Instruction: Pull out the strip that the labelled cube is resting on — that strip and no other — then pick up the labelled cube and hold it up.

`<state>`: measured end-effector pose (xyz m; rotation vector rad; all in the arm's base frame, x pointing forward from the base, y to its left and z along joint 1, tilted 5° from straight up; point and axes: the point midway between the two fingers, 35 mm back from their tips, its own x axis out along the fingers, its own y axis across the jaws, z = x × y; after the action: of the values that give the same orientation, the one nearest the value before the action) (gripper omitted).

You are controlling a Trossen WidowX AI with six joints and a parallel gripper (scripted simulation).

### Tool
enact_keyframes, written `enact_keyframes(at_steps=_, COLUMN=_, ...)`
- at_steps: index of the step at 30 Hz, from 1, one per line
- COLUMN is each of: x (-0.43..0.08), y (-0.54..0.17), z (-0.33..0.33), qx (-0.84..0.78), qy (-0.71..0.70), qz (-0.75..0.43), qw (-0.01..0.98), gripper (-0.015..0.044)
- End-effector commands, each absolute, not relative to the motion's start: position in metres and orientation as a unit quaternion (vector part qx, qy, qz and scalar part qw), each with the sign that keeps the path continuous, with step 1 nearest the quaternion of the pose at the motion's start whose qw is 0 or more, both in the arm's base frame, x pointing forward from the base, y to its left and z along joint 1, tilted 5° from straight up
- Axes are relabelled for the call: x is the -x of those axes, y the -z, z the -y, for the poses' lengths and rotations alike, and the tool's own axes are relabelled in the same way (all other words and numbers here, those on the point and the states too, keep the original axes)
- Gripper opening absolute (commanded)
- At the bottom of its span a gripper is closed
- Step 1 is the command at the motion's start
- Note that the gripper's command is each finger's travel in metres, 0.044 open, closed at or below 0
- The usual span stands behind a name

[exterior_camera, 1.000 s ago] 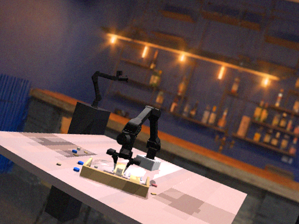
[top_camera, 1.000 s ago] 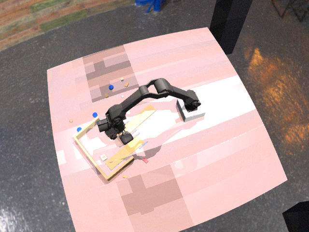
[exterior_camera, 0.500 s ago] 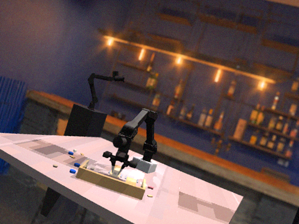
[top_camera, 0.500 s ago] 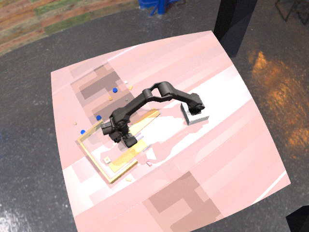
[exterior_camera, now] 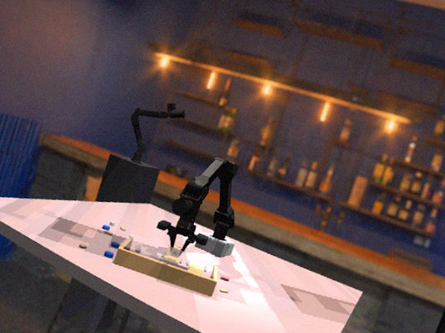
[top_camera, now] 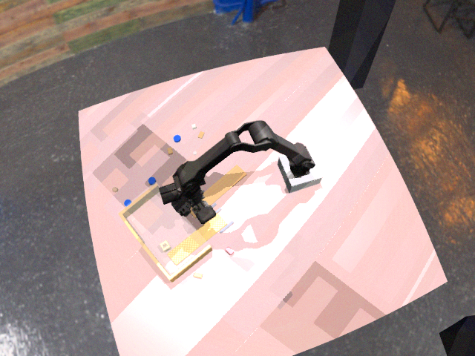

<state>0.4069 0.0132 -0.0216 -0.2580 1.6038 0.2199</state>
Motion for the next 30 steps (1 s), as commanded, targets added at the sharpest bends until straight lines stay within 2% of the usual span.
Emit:
enact_keyframes(at_steps=1, x=-0.391, y=0.009, z=-0.013, qx=0.113, qy=-0.099, qz=-0.717, qw=0.681, gripper=0.0000)
enact_keyframes(at_steps=30, x=-0.306, y=-0.009, z=-0.011, qx=0.112, qy=-0.099, qz=-0.719, qw=0.678, gripper=0.0000)
